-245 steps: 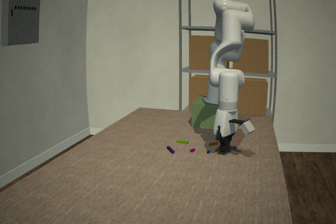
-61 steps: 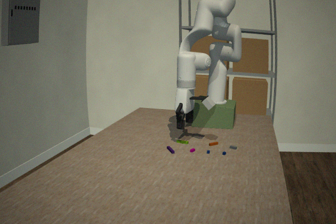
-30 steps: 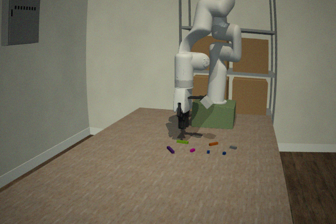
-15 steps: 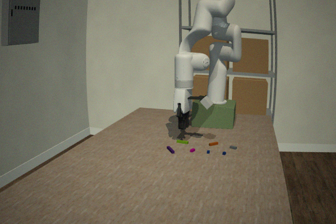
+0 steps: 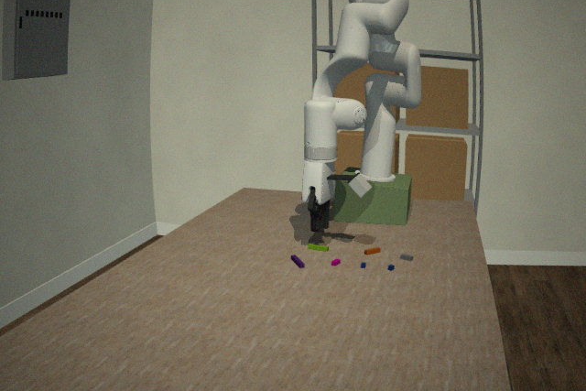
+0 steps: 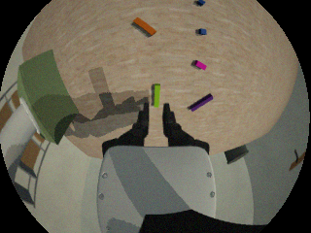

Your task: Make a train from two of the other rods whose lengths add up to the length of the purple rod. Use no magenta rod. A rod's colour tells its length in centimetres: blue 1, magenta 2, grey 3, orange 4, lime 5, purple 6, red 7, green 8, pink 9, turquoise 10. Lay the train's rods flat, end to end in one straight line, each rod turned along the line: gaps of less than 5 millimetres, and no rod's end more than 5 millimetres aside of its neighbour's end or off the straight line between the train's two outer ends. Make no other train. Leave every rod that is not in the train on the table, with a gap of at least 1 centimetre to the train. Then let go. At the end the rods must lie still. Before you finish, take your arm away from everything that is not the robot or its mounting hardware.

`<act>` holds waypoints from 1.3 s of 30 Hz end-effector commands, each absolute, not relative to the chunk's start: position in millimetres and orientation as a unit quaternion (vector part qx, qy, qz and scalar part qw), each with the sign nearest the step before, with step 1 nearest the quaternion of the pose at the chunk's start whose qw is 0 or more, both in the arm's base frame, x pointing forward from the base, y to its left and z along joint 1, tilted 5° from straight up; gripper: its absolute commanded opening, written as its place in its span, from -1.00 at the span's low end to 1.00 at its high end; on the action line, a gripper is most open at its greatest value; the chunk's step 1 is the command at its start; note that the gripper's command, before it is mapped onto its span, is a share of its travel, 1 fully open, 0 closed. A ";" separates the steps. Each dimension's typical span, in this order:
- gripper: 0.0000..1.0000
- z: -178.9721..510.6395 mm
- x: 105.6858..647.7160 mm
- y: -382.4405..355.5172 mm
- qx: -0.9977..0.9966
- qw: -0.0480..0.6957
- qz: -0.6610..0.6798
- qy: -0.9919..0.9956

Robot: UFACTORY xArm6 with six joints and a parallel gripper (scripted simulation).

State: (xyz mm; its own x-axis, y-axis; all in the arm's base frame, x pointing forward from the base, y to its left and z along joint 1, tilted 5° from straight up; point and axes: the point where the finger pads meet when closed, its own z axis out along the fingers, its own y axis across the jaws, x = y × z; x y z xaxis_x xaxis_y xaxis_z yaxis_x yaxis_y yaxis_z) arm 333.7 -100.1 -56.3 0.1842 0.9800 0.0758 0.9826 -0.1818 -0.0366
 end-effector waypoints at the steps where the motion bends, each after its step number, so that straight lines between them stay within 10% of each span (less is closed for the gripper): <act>1: -0.51 -59.2 335.2 -100.4 -0.769 0.037 -0.019 -0.638; 39: -0.51 -91.7 335.0 -99.1 -0.769 0.037 -0.019 -0.638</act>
State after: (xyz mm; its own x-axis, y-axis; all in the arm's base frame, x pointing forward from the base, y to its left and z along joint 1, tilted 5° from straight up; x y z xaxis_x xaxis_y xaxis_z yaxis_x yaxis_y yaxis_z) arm 333.8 -98.7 -92.2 0.1841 0.9799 0.0763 0.9827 -0.1818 -0.0360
